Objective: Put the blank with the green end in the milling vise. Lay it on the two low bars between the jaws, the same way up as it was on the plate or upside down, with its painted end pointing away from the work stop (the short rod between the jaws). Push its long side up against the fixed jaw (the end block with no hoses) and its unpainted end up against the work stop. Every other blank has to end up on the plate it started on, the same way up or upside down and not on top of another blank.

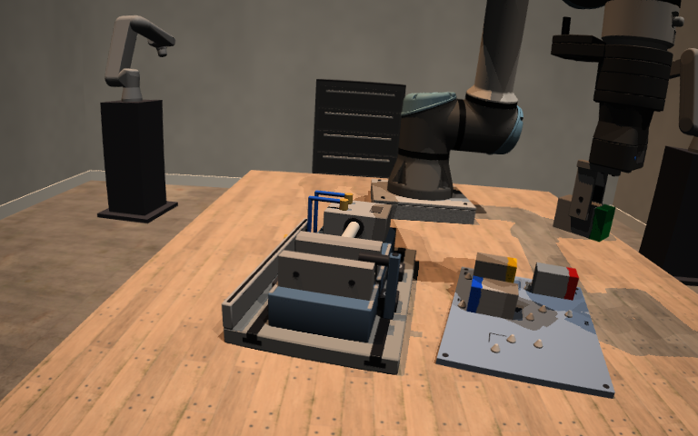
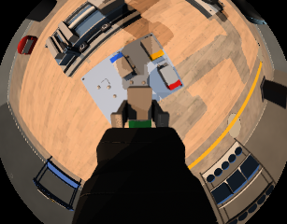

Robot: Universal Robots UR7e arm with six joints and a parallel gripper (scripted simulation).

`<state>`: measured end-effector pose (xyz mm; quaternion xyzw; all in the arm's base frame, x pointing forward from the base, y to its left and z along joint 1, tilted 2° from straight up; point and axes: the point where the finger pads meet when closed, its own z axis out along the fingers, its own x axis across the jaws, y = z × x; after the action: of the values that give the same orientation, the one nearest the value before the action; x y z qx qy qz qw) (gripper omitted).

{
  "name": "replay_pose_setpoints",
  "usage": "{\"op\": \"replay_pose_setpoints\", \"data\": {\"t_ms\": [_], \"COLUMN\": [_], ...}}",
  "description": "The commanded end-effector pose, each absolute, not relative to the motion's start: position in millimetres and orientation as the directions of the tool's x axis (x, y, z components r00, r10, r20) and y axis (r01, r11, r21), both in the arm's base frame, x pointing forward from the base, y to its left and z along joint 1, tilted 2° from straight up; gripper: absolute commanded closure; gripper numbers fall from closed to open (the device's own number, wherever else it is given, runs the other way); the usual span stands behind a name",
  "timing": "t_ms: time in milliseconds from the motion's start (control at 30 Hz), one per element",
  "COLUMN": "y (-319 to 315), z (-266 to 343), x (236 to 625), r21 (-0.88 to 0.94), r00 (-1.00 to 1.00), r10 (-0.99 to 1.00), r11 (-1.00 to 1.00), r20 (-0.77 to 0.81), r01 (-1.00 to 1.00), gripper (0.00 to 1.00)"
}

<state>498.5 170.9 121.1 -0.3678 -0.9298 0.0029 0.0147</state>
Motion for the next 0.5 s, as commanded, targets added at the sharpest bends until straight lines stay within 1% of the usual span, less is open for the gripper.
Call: {"op": "replay_pose_setpoints", "data": {"t_ms": [0, 333, 467], "y": [170.9, 170.9, 170.9], "z": [121.8, 121.8, 121.9], "x": [498.8, 498.8, 498.8], "r21": [-0.019, -0.019, -0.023], "r00": [-0.633, -0.633, -0.488], "r10": [0.774, 0.774, 0.873], "r11": [0.633, 0.633, 0.488], "r20": [0.020, 0.020, 0.016], "r01": [0.774, 0.774, 0.872], "gripper": [1.00, 1.00, 1.00]}}
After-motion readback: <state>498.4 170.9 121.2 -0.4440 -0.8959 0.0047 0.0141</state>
